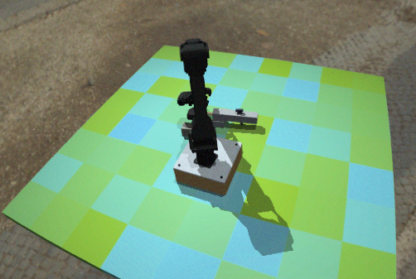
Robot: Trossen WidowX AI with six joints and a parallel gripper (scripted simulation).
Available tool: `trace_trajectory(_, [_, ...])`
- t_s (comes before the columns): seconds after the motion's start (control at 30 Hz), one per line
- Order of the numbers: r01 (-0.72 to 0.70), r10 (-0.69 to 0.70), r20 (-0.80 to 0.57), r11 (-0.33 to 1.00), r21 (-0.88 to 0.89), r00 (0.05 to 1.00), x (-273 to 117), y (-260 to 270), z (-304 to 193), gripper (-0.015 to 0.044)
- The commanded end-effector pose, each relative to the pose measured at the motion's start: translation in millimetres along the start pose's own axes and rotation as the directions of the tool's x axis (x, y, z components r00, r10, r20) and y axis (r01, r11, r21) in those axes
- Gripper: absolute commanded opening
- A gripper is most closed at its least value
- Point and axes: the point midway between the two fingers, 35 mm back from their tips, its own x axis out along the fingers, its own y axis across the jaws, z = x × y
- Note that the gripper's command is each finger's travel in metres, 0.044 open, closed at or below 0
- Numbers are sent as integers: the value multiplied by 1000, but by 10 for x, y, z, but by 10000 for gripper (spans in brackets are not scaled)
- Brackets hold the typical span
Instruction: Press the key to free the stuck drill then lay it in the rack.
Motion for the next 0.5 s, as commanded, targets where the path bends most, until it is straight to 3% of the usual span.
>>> trace_trajectory(0.0, [-2,2,-1,1000,0,1000,3,-4,43,0])
trace_trajectory(0.47, [-2,2,1,1000,0,1000,-3,-6,251,0])
